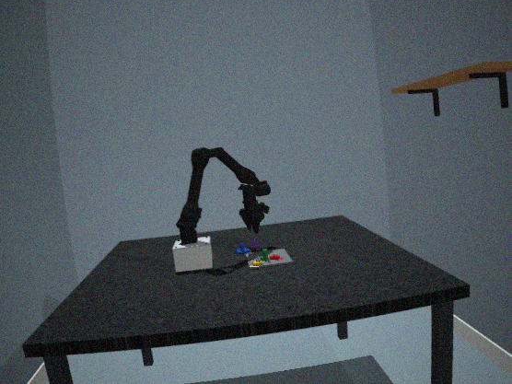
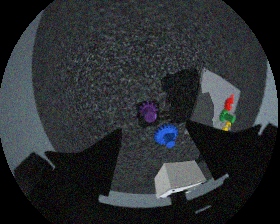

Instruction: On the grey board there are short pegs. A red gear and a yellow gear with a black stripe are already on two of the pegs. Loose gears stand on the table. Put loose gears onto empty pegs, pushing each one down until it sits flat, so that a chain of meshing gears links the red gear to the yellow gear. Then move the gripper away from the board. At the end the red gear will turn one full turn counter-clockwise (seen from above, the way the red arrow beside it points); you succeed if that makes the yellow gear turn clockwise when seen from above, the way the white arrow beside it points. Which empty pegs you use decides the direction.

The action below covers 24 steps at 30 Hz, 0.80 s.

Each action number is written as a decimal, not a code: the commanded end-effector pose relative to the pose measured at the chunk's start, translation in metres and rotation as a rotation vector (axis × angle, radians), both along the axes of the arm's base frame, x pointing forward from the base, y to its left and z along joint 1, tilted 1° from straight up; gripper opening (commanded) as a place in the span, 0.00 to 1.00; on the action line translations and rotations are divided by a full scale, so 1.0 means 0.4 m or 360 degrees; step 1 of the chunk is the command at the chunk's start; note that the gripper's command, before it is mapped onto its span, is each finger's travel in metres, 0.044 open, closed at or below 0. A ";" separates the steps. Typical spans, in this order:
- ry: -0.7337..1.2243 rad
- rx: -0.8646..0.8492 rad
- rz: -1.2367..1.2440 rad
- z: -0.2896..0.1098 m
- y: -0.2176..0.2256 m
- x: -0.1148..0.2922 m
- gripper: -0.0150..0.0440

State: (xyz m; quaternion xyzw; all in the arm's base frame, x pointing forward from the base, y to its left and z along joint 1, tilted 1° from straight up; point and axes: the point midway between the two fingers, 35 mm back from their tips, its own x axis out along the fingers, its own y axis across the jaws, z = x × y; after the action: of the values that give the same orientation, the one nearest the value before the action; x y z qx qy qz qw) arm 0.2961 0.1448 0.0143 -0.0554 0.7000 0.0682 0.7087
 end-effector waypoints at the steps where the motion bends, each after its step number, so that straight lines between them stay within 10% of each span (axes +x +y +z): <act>1: 0.0004 0.0002 -0.0015 -0.020 0.002 0.000 1.00; 24: 0.0005 0.0002 -0.0015 -0.113 0.005 0.001 1.00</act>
State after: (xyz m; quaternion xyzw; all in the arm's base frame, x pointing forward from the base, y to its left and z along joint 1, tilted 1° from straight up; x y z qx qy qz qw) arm 0.2996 0.1478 -0.0261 -0.0524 0.6985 0.0667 0.7105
